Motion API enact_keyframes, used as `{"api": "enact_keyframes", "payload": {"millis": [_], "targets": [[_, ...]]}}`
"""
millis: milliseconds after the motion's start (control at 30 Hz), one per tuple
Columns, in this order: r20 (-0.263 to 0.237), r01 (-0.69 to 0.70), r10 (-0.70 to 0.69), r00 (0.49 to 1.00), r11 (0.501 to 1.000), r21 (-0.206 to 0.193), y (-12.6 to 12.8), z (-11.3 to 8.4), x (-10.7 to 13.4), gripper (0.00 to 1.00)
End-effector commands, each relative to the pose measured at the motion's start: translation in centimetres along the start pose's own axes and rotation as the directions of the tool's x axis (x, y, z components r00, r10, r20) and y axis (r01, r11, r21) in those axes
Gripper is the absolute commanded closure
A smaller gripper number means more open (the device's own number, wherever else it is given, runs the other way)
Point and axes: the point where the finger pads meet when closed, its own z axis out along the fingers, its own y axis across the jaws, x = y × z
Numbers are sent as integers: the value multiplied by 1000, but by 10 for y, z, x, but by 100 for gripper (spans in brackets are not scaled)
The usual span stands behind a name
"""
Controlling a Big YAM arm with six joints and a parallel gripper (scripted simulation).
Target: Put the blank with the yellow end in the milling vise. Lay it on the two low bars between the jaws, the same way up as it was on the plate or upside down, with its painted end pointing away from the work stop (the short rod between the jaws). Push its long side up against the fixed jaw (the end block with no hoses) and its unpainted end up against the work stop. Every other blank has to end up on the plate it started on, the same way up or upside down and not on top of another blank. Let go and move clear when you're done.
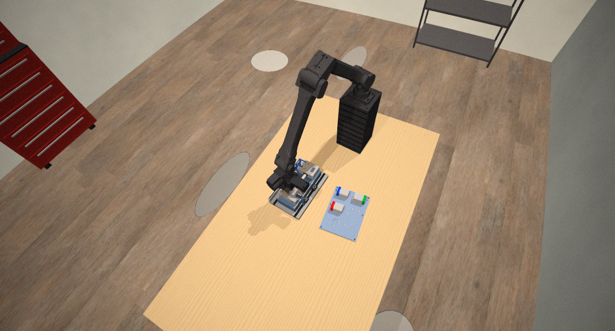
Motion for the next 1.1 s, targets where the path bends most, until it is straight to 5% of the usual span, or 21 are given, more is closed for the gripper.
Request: {"api": "enact_keyframes", "payload": {"millis": [0, 567, 600, 1067], "targets": [[-13, 6, -5, 1000, 996, 90, -43, -31, -3, 100], [-13, 6, -5, 1000, 996, 90, -43, -31, -3, 100], [-13, 6, -5, 1000, 996, 90, -43, -31, -3, 36], [-13, 2, -1, 1000, 996, 91, -43, -31, 0, 36]]}}
